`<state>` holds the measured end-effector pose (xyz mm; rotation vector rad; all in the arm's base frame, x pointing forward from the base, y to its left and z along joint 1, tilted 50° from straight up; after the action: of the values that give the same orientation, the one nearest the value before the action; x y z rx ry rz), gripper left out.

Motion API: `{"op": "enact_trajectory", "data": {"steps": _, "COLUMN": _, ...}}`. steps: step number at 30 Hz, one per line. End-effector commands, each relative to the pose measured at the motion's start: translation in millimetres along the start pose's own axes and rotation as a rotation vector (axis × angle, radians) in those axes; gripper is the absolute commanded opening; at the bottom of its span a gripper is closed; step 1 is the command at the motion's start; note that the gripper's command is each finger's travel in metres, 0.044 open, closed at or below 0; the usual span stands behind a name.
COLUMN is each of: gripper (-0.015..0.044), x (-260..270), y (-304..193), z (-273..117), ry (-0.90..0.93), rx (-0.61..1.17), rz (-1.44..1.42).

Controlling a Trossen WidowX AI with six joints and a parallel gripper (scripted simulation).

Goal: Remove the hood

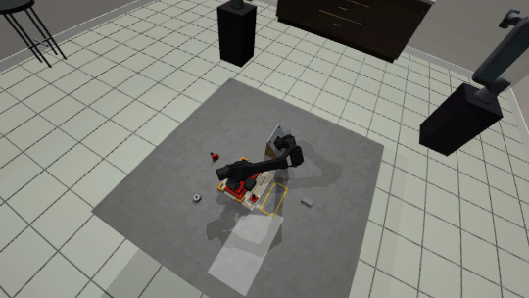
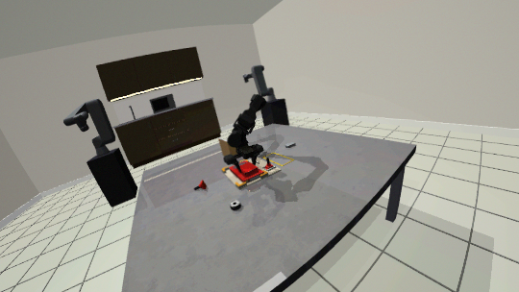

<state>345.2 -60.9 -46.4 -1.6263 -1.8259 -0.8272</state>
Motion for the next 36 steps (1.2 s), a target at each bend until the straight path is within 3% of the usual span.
{"op": "enact_trajectory", "data": {"steps": 1, "gripper": 0.0000, "x": -0.8, "y": 0.1, "z": -3.9, "ry": -0.004, "rx": -0.001, "rz": -0.002}}
{"op": "enact_trajectory", "data": {"steps": 36, "gripper": 0.0000, "x": -0.9, "y": -0.2, "z": -26.6, "ry": -0.004, "rx": -0.001, "rz": -0.001}}
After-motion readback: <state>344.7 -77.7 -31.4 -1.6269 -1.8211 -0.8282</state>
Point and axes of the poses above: the point midway between the two fingers, 35 mm back from their tips, its own z axis out along the fingers, its own x axis across the jaws, y = z × x, the point moved 2 cm from there along -z, back along the fingers, and after that the axes turned 9 degrees about -z, right-handed, at the moved point
